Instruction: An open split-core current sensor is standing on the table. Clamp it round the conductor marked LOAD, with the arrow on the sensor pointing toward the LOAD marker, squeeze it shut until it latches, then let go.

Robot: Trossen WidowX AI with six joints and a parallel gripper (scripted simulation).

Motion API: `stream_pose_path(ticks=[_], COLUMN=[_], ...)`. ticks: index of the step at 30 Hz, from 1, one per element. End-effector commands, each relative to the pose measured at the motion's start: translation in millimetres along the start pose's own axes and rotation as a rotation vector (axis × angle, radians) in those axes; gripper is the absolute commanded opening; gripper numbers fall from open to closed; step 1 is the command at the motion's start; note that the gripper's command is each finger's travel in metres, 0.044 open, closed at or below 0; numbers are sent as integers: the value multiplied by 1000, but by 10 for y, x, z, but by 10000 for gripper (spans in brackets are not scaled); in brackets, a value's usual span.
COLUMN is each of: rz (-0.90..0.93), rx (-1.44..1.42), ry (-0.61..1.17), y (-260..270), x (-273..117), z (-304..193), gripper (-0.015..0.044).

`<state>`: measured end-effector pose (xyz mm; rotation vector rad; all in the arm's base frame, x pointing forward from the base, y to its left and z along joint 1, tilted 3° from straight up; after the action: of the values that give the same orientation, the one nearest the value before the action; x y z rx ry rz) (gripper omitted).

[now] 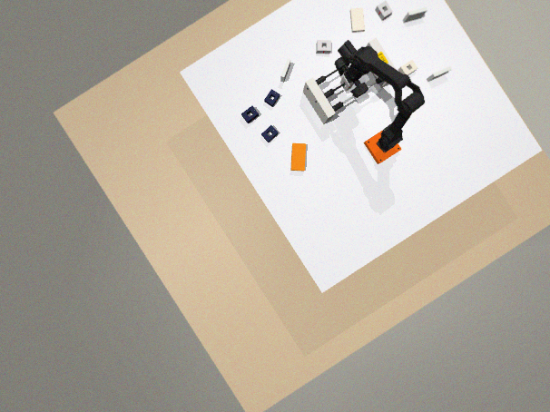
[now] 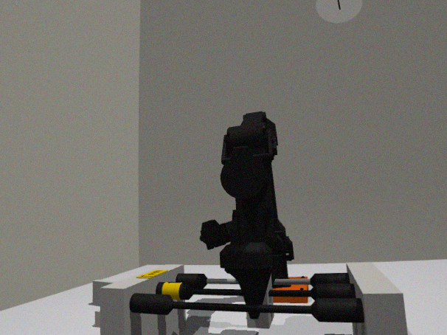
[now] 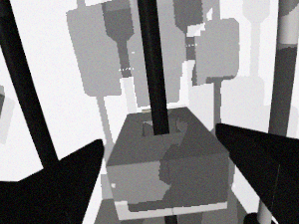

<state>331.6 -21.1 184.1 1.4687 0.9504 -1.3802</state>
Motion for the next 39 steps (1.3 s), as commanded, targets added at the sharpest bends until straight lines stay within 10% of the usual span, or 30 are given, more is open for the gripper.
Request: stream_pose_path(ticks=[1, 12, 39], rz=[0, -12, -13], rx=[0, 4, 4], ry=[0, 4, 4], y=[0, 24, 21], x=[-2, -1018, -1036], z=[0, 17, 18], gripper=[440, 440, 440])
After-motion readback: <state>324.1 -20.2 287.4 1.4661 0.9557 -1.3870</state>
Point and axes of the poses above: the point midway between the two fingers, 35 mm back from their tips, its own x axis out along the fingers, its own y axis across the jaws, z = x × y, the point moved 8 cm from there along -x, back along the fingers, and after that the axes turned 11 degrees about x, right-handed, at the moved point
